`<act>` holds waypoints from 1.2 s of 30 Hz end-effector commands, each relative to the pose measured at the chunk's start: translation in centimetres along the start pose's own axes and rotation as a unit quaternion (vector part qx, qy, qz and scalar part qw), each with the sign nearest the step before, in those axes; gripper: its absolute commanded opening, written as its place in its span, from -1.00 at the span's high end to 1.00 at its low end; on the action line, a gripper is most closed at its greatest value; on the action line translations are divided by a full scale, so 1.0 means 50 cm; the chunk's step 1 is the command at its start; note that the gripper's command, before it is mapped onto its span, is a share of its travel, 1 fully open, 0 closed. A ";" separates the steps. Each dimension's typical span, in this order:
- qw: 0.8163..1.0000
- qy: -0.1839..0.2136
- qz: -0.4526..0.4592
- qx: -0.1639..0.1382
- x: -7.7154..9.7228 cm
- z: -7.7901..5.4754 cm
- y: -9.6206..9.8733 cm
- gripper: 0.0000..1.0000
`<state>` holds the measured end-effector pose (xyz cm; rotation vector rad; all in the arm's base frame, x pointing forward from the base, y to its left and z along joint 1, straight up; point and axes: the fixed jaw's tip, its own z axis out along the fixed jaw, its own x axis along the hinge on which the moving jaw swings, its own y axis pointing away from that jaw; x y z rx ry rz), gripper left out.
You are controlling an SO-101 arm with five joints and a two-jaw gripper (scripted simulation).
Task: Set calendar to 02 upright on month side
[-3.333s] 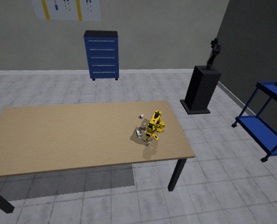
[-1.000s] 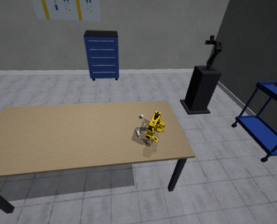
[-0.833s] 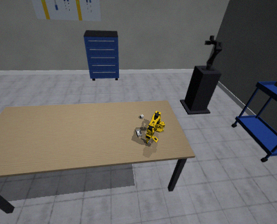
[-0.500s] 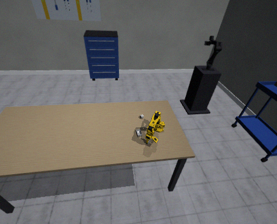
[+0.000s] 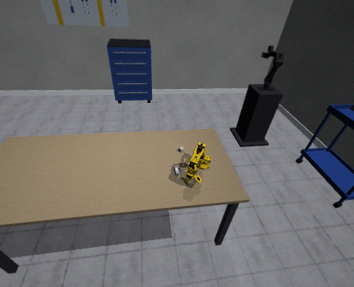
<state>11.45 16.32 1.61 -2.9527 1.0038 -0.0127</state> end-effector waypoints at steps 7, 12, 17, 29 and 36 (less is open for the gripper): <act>1.000 -0.002 -0.004 0.014 -0.006 -0.003 -0.007 1.00; 1.000 -0.002 -0.004 0.014 -0.006 -0.003 -0.007 1.00; 1.000 -0.002 -0.004 0.014 -0.006 -0.002 -0.007 1.00; 1.000 -0.002 -0.004 0.014 -0.006 -0.001 -0.007 0.96; 1.000 -0.002 -0.004 0.014 -0.006 -0.001 -0.007 0.70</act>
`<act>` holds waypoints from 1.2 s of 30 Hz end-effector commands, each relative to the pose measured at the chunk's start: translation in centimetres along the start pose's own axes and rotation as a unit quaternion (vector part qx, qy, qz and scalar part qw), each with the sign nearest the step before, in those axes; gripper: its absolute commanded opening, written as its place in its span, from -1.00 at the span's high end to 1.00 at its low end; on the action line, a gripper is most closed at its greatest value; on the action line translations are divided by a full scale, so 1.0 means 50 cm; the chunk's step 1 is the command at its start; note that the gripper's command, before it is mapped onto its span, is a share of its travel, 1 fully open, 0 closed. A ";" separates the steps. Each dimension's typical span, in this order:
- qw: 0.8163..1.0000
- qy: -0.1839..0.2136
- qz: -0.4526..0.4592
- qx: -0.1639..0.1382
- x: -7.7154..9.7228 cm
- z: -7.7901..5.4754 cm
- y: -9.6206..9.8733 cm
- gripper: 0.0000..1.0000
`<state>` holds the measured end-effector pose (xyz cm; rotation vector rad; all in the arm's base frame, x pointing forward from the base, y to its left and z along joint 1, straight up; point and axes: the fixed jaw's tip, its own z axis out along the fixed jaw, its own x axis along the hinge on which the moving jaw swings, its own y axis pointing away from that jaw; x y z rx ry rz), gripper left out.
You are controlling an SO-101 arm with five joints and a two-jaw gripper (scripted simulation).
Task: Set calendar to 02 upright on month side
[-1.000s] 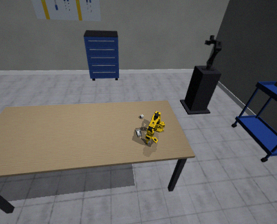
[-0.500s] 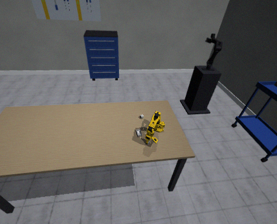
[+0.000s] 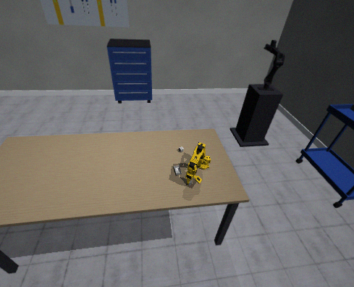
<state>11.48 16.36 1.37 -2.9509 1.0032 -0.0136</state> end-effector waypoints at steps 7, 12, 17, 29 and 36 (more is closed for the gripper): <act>1.000 -0.002 -0.004 0.013 -0.006 -0.006 -0.006 0.65; 1.000 -0.002 -0.004 0.013 -0.006 -0.006 -0.006 0.63; 1.000 -0.002 -0.004 0.013 -0.006 -0.006 -0.006 0.56; 1.000 -0.002 -0.004 0.013 -0.006 -0.006 -0.006 0.35; 1.000 -0.002 -0.004 0.013 -0.006 -0.006 -0.006 0.29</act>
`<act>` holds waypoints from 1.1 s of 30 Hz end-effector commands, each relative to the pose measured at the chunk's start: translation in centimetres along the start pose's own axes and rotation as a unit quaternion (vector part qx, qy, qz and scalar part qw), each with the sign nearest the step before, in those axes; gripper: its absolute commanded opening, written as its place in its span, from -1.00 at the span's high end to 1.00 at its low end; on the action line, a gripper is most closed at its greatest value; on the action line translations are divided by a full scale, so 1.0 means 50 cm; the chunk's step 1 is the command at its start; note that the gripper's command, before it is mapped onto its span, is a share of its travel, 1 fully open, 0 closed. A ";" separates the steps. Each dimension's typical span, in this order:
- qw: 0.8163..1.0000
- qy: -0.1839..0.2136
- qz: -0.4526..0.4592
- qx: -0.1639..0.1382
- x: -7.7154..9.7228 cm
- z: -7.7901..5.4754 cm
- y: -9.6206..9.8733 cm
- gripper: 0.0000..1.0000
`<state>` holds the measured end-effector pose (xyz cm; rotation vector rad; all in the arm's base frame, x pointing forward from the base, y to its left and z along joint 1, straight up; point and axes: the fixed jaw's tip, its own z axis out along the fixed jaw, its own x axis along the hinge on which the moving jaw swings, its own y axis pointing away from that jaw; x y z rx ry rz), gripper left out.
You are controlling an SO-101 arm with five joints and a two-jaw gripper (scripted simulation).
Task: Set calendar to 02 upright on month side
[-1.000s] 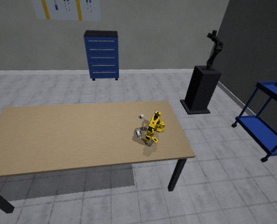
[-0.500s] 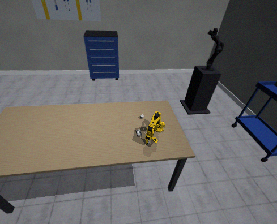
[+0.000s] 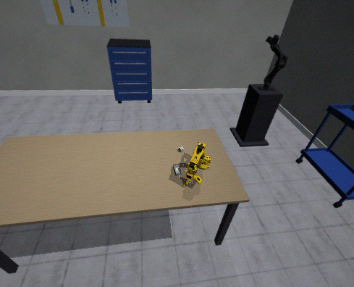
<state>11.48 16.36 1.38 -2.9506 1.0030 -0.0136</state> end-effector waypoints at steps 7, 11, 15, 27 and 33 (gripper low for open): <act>1.000 -0.002 -0.004 0.013 -0.006 -0.007 -0.006 0.29; 1.000 -0.002 -0.004 0.013 -0.006 -0.016 -0.008 0.29; 1.000 -0.002 -0.004 0.013 -0.006 -0.037 -0.010 0.29; 1.000 -0.002 -0.004 0.013 -0.005 -0.107 -0.008 0.29; 1.000 -0.002 -0.004 0.013 -0.005 -0.126 -0.005 0.29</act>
